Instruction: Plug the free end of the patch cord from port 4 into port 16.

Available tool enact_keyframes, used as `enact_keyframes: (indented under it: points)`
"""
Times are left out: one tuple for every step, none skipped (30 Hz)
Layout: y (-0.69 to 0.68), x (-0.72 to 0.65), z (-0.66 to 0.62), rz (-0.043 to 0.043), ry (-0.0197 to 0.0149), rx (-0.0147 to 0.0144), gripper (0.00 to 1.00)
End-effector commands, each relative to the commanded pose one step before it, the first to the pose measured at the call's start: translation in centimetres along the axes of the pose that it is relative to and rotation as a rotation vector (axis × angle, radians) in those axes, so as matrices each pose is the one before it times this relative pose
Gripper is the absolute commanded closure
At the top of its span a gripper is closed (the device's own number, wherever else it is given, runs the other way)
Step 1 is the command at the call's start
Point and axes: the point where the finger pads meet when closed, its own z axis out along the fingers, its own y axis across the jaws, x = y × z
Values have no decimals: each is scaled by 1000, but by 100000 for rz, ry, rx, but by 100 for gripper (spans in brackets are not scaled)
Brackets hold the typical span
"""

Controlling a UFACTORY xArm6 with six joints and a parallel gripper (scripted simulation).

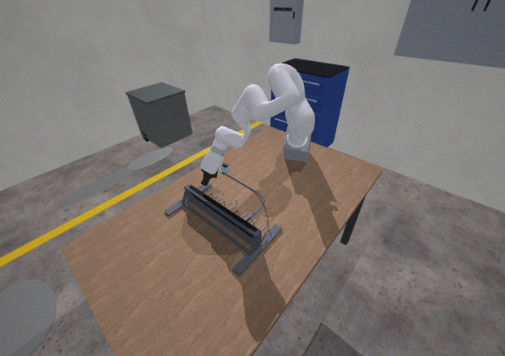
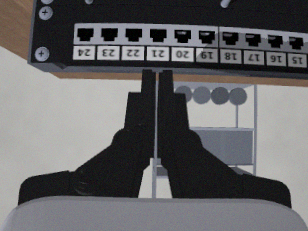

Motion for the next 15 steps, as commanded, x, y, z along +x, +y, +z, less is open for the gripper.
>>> enact_keyframes:
  points:
    - [-37,-159,-26,-157,-234,81,100]
    - [0,0,0,0,0,0,100]
    - [0,0,0,0,0,0,100]
    - [0,0,0,0,0,0,100]
    - [0,0,0,0,0,0,100]
    - [0,0,0,0,0,0,100]
    - [0,0,-5,0,0,0,100]
    - [0,0,-33,0,0,0,100]
    - [0,0,0,0,0,0,100]
    - [0,0,0,0,0,0,100]
    - [0,0,-84,0,0,0,100]
    - [0,0,-151,0,0,0,100]
    - [1,1,-231,0,1,0,100]
    - [-1,-1,-318,0,-1,0,100]
    - [0,0,-408,0,0,0,100]
